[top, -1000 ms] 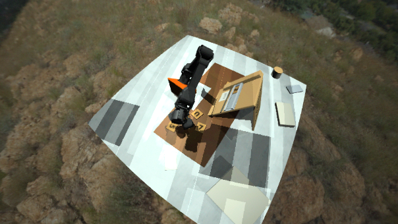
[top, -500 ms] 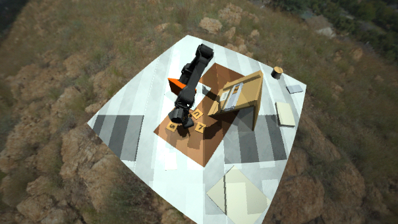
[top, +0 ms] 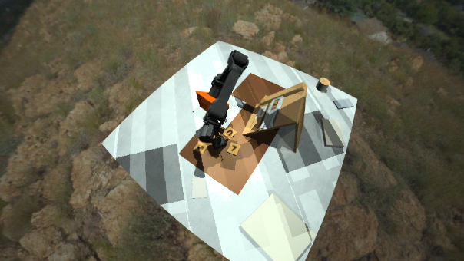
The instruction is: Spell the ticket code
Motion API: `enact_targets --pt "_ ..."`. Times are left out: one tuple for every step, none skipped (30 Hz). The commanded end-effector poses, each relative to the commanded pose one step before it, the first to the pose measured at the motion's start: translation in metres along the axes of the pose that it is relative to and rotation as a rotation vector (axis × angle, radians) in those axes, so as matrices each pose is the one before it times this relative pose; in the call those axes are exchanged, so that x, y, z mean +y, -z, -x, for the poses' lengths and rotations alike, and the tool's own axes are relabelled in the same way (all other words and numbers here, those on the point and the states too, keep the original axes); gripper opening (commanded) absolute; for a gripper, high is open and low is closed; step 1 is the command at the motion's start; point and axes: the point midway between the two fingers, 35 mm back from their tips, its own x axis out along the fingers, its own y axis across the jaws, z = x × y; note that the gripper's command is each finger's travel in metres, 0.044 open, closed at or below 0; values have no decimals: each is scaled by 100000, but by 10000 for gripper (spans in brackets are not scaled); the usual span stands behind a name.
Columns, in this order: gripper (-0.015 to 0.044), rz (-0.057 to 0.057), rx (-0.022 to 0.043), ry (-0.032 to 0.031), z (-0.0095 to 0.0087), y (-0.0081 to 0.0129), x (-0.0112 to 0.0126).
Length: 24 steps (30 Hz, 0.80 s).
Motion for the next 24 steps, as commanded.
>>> enact_targets --pt "0 569 -343 49 334 -25 28" --pt "0 -1 -2 0 51 3 -4" --pt "0 -1 -2 0 51 3 -5" --pt "0 -1 -2 0 51 3 -5" --pt "0 -1 -2 0 51 3 -4" --pt "0 -1 -2 0 51 3 -4" --pt "0 -1 -2 0 50 3 -4" --pt "0 -1 -2 0 50 2 -4" --pt "0 -1 -2 0 50 2 -4" --pt "0 -1 -2 0 50 2 -4" --pt "0 -1 -2 0 50 2 -4" --pt "0 -1 -2 0 50 2 -4" --pt "0 -1 -2 0 49 2 -3" --pt "0 -1 -2 0 49 2 -4" --pt "0 -1 -2 0 49 2 -3" --pt "0 -150 367 -294 -274 47 12" --pt "0 1298 39 -782 26 27 169" --pt "0 2172 53 -1301 43 43 282" --pt "0 2639 45 -1568 52 48 342" --pt "0 2653 24 -1562 51 43 343" --pt "0 2668 4 -1556 51 38 344" --pt "0 2682 -16 -1549 50 33 345" --pt "0 2696 -36 -1542 49 28 346" --pt "0 2710 -55 -1535 48 23 347"
